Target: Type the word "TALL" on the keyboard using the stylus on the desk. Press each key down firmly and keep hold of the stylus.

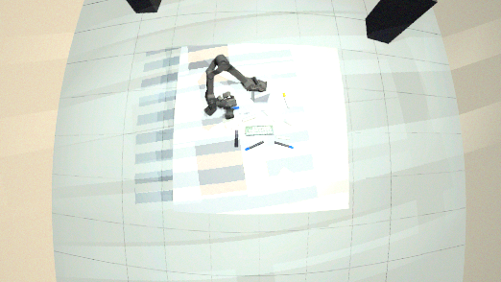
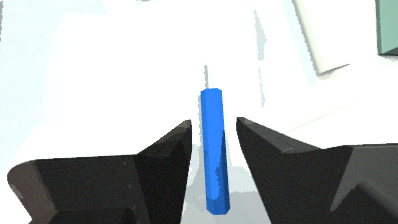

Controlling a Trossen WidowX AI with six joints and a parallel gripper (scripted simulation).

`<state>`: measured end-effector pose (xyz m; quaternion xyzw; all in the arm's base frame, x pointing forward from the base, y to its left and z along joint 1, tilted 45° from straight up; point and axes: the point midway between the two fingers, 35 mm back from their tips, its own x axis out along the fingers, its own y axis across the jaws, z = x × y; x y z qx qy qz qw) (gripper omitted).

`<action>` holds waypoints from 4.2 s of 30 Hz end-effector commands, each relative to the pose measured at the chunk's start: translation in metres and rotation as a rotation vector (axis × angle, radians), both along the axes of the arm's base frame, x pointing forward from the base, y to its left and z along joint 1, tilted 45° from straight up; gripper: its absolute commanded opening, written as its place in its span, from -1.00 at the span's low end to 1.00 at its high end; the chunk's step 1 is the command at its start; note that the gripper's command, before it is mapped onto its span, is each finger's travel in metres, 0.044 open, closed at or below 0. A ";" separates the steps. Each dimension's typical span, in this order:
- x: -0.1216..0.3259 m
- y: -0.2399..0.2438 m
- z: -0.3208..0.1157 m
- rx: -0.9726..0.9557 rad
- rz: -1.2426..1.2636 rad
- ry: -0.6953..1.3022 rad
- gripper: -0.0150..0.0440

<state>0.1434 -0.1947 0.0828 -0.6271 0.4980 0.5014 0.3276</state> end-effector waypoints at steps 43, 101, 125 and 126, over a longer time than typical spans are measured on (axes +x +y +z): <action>0.003 -0.014 -0.014 0.001 0.000 0.002 -0.49; 0.076 0.085 -0.016 0.157 -0.716 0.049 -0.49; 0.110 0.136 -0.041 -0.032 -1.322 0.115 -0.49; 0.111 0.139 -0.042 -0.045 -1.347 0.116 -0.49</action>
